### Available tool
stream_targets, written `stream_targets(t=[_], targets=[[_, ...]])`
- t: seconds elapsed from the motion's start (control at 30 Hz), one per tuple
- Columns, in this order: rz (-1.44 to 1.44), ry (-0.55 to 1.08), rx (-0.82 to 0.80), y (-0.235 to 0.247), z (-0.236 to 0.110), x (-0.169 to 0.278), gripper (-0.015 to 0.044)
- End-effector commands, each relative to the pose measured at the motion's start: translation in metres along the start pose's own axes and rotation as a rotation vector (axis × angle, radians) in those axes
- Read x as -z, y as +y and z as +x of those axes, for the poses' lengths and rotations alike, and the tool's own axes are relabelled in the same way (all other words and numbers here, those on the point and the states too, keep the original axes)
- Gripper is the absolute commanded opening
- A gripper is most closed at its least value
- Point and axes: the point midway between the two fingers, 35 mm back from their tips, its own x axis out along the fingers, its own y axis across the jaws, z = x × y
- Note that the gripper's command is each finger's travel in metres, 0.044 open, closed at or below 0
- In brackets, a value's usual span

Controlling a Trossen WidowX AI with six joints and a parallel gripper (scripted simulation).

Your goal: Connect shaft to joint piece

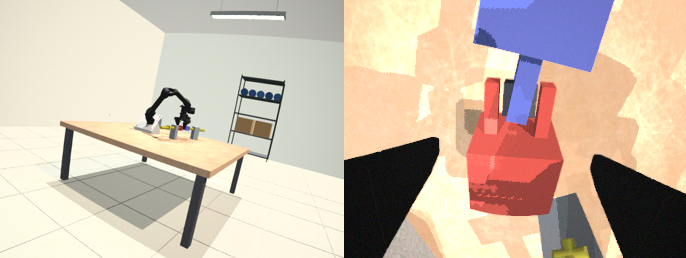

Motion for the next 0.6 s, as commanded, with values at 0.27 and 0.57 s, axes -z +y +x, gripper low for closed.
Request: stream_targets(t=[0.27, 0.57], targets=[[0.365, -0.024, 0.000, -0.003, -0.052, -0.009, 0.0440], [0.670, -0.022, -0.005, -0.003, -0.093, -0.007, 0.0440]])
